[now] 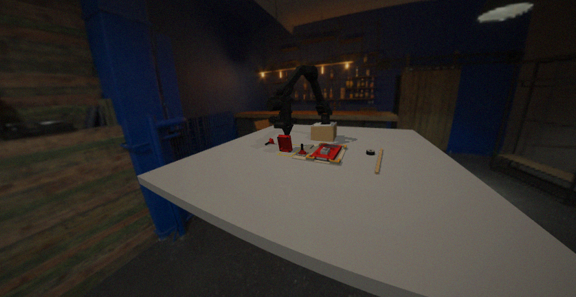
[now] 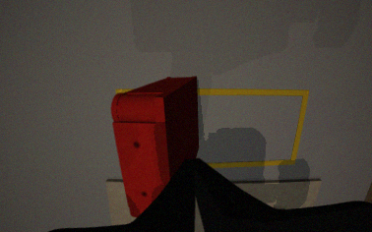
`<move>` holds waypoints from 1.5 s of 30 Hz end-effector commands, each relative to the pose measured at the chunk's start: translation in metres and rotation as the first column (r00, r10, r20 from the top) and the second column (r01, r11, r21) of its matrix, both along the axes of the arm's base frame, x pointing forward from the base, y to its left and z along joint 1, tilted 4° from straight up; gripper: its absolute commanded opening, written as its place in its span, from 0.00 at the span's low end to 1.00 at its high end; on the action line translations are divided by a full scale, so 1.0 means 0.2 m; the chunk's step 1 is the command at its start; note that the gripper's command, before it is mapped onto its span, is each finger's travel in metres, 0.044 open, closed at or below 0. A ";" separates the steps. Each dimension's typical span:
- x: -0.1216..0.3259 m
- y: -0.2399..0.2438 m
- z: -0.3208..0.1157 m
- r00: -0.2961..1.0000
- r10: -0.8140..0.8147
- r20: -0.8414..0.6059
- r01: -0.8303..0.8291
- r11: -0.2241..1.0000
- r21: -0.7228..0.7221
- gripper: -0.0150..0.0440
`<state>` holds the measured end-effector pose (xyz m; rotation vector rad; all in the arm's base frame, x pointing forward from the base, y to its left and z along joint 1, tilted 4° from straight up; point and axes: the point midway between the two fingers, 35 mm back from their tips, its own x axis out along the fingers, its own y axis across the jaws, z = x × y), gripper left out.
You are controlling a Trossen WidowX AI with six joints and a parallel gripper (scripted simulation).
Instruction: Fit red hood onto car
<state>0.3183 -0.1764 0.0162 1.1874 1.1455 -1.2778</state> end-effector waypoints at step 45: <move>0.08 0.02 0.38 1.000 0.000 0.017 0.000 1.000 -0.008 0.25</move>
